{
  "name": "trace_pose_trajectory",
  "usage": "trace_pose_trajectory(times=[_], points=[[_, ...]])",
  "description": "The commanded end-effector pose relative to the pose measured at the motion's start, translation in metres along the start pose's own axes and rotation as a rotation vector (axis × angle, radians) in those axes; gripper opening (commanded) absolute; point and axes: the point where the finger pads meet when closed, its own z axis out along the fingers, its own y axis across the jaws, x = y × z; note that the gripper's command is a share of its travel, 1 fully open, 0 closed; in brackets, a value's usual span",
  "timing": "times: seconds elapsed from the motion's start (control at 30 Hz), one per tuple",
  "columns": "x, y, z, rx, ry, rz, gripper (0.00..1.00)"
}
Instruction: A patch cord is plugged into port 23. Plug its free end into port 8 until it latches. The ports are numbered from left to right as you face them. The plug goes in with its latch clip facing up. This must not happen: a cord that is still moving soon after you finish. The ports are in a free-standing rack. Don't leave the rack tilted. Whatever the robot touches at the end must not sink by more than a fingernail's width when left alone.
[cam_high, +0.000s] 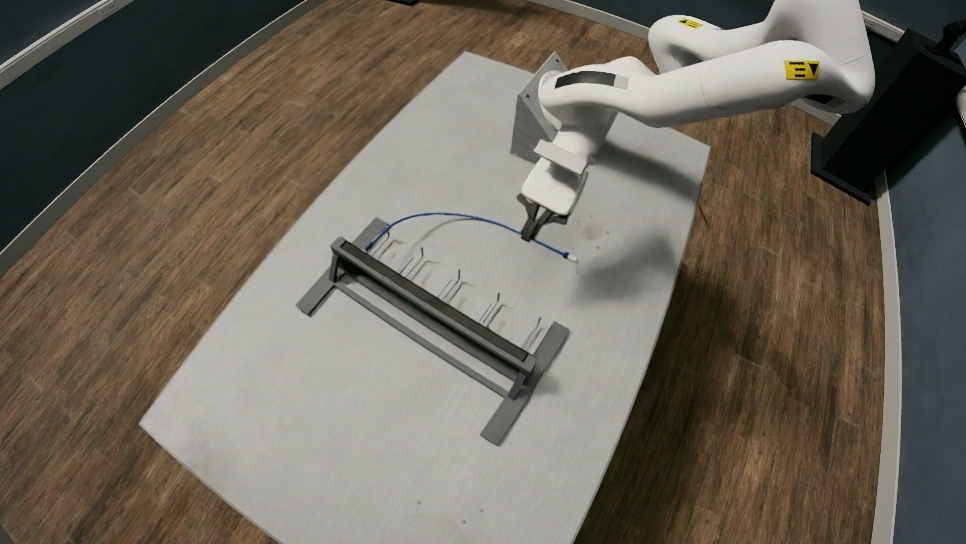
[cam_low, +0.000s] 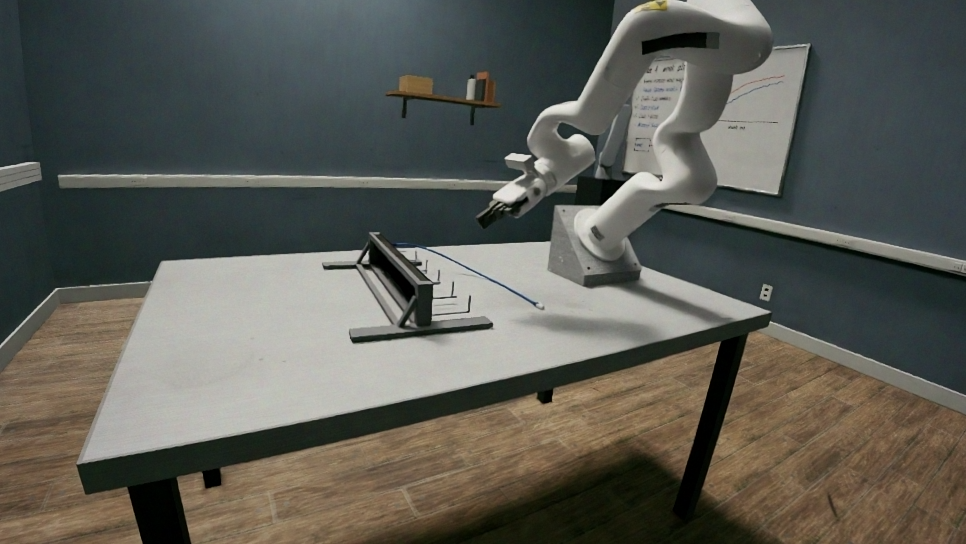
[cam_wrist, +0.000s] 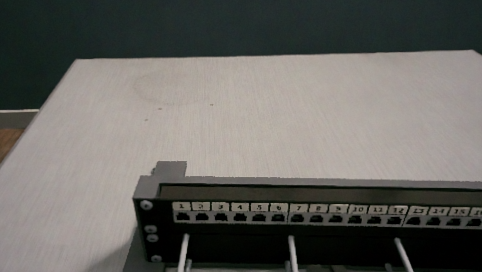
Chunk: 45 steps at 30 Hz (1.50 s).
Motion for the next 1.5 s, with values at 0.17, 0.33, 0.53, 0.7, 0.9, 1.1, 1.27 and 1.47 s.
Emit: trace_pose_trajectory(times=[0.17, 0.33, 0.53, 0.7, 0.9, 1.1, 1.27, 1.47], points=[[0.001, 0.043, 0.001, 0.002, 0.001, -0.001, 0.0], [0.001, 0.054, 0.001, 0.002, 0.001, -0.001, 0.0], [0.001, 0.064, 0.001, 0.002, 0.001, -0.001, 0.0], [0.001, 0.065, 0.001, 0.002, 0.001, -0.001, 0.0], [0.001, 0.065, 0.003, 0.002, 0.001, -0.001, 0.0], [0.001, 0.065, 0.014, 0.002, 0.001, -0.001, 0.0], [0.001, 0.065, 0.026, 0.002, 0.001, -0.001, 0.0], [0.001, 0.065, 0.034, 0.002, 0.001, -0.001, 0.0]])
